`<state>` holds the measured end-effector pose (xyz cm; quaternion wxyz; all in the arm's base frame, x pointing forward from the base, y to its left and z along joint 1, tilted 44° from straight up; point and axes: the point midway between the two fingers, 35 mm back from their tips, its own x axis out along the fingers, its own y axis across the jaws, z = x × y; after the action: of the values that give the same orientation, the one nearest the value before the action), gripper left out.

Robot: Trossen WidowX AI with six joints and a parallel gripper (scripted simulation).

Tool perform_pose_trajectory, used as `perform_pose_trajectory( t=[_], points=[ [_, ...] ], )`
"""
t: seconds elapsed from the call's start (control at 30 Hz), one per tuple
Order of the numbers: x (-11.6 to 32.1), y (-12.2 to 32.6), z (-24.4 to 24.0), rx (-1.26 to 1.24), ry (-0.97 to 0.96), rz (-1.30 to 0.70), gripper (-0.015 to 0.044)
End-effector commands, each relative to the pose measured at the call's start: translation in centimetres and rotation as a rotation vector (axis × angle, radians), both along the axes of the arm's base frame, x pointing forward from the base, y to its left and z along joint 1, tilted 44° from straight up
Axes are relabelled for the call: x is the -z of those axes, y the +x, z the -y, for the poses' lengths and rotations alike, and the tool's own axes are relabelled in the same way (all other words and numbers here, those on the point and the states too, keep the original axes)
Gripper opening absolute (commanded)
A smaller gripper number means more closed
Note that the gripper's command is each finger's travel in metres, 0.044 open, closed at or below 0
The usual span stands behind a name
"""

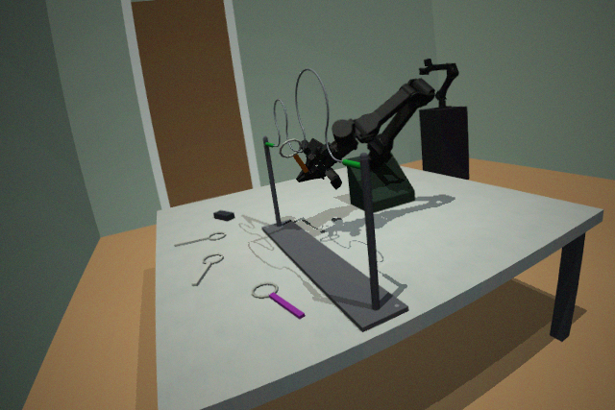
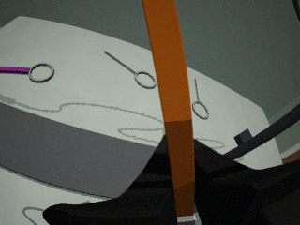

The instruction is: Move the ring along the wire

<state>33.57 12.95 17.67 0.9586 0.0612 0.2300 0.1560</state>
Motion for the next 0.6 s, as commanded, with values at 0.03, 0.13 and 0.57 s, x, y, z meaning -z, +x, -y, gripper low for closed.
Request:
perform_pose_trajectory(
  t=[0.03,0.13,0.57],
  points=[
    [-0.1,0.3,2.3,0.014,-0.132,0.029,-0.015],
    [-0.1,0.5,3.5,0.017,-0.207,0.04,-0.015],
    [-1.1,1.2,7.9,0.031,-0.488,0.085,-0.015]
  ],
)
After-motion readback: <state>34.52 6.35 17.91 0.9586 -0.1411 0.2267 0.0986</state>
